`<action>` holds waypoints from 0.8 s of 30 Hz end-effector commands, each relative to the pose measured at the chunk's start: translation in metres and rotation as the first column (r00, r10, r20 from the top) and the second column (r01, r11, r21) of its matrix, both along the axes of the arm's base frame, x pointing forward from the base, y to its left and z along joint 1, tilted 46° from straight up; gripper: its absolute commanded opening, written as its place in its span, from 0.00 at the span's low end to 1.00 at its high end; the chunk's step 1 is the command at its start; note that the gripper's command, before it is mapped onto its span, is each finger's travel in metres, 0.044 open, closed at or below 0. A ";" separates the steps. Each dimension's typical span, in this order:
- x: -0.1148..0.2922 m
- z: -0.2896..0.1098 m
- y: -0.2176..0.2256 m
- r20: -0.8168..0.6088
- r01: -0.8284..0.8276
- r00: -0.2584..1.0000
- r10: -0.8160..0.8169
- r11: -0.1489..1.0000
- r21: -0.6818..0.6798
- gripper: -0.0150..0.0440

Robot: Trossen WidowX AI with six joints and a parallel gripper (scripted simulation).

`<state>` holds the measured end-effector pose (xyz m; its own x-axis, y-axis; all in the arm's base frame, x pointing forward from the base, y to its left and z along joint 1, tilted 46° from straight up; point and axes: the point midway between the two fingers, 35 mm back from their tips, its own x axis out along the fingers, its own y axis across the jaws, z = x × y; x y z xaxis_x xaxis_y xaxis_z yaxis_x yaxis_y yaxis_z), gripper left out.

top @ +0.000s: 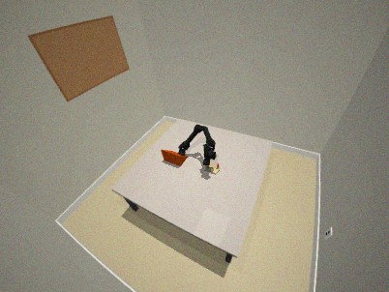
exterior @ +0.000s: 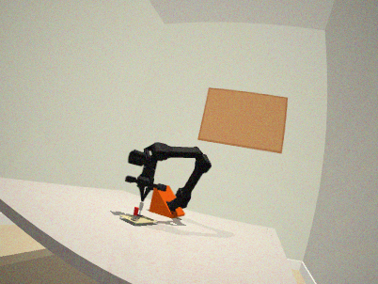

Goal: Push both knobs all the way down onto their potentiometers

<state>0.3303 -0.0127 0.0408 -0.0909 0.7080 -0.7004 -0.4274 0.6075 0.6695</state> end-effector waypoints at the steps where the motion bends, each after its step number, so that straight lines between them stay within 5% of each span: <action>1: 0.001 0.000 0.000 0.001 0.005 1.000 -0.005 1.000 0.003 0.25; 24: 0.000 -0.004 0.005 0.001 0.005 1.000 -0.005 1.000 0.003 0.25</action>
<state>0.3298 -0.0089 0.0369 -0.0902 0.7080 -0.7004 -0.4273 0.6078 0.6694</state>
